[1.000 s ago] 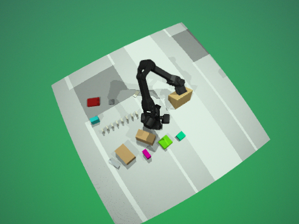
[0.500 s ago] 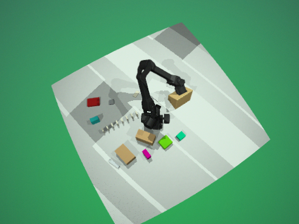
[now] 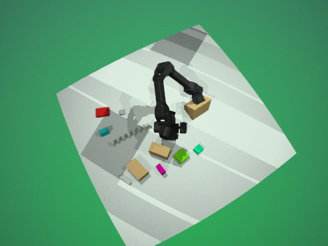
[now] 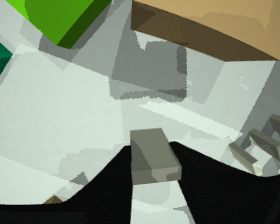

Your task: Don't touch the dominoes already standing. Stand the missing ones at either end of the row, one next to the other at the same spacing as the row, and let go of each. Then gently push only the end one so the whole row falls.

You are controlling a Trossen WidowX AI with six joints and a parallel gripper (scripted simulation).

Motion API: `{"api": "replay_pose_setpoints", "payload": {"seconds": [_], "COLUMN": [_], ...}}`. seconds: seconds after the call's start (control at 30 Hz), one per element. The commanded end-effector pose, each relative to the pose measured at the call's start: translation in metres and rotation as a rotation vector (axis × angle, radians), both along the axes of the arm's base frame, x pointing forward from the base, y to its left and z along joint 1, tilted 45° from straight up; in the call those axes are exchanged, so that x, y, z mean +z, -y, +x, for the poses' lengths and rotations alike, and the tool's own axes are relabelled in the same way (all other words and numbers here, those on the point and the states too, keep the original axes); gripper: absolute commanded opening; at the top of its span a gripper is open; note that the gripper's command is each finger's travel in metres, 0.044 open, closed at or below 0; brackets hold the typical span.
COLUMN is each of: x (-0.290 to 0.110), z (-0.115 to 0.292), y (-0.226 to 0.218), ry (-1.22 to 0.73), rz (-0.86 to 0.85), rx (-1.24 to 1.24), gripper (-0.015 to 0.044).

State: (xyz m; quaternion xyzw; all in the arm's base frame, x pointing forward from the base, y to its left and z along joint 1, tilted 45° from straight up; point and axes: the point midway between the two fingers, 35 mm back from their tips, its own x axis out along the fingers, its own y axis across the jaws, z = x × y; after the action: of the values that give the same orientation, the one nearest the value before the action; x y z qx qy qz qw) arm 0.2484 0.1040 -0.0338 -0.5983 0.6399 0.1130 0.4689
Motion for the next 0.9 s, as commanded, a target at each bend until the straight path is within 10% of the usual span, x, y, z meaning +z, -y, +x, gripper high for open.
{"api": "replay_pose_setpoints", "payload": {"seconds": [0.0,0.27,0.57,0.87], "x": [0.042,0.053,0.134,0.137], "z": [-0.011,-0.014,0.035,0.036], "y": [-0.031,-0.036,0.040,0.043], "ry": [0.000,0.013,0.677,0.703], "rz": [-0.011,-0.013,0.131,0.135], "rx": [-0.010,-0.026,-0.744,-0.770], "gripper": [0.0107,0.0107,0.0107,0.0107]}}
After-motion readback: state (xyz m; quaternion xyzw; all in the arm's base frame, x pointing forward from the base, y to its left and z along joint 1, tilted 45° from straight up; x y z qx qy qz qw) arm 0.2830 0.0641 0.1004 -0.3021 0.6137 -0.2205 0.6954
